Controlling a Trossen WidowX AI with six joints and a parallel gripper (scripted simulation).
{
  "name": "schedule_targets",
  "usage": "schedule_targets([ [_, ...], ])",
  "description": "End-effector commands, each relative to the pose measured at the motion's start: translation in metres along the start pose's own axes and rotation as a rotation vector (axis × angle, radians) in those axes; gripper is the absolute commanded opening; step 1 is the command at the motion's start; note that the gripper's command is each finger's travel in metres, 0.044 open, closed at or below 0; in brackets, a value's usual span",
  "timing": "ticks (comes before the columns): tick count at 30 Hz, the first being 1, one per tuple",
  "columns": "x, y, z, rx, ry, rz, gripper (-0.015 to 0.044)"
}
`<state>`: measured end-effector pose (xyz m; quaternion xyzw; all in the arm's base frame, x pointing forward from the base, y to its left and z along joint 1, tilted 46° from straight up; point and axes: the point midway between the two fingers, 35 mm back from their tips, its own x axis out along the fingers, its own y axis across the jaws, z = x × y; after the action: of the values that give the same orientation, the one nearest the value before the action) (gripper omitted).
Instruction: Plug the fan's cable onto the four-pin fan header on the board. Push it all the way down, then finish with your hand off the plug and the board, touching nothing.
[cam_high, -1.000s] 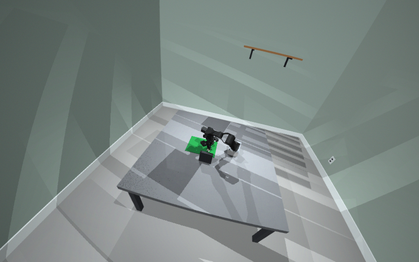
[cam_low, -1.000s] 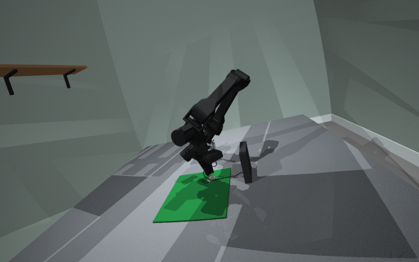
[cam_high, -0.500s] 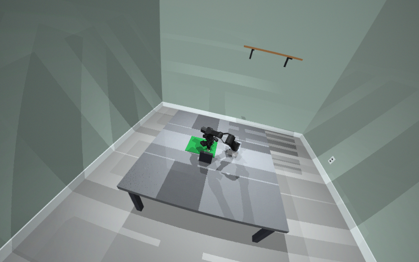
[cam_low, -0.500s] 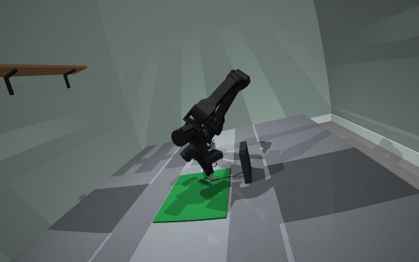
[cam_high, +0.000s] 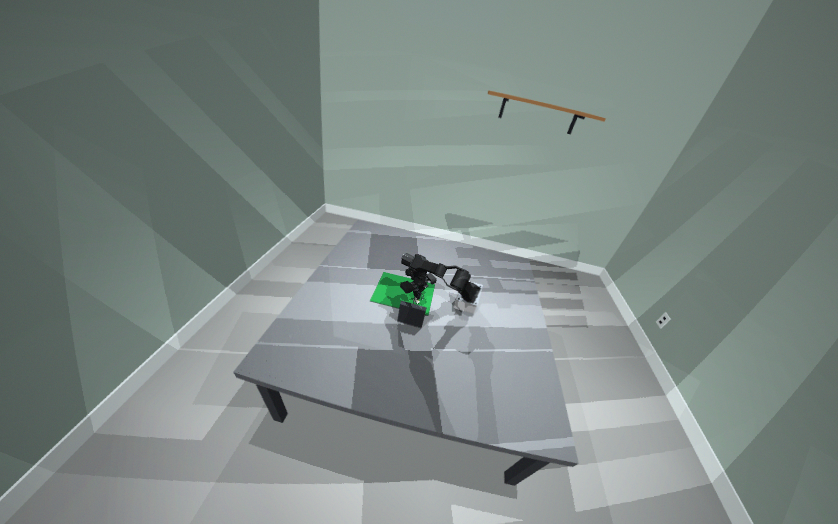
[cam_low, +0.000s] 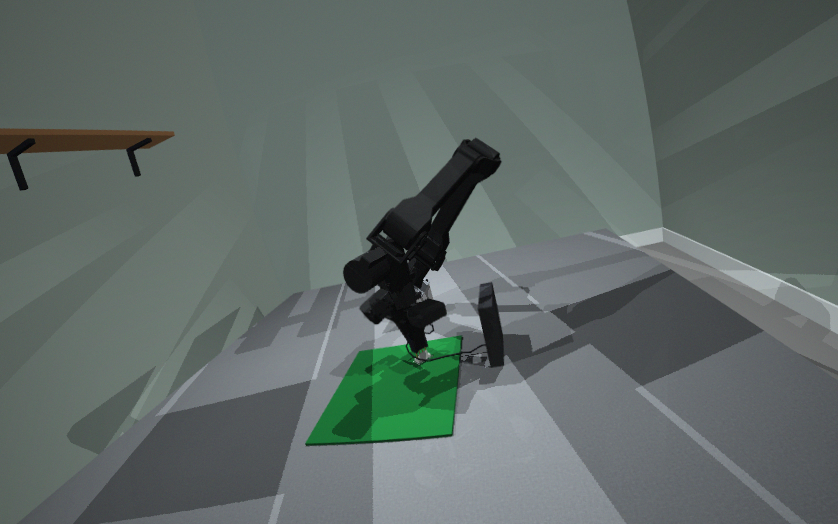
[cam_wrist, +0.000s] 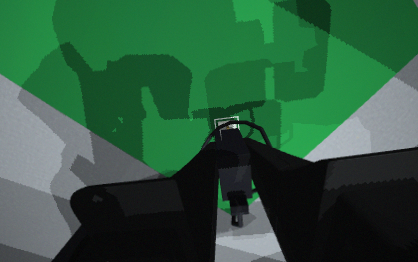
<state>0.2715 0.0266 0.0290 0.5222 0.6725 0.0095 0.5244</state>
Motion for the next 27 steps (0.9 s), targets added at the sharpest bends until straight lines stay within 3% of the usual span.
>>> schedule_targets([
  [1,0.0017,-0.0023,-0.0025,0.013,0.006,0.001,0.0],
  [27,0.0035,-0.0045,-0.0036,0.024,0.006,0.001,0.0],
])
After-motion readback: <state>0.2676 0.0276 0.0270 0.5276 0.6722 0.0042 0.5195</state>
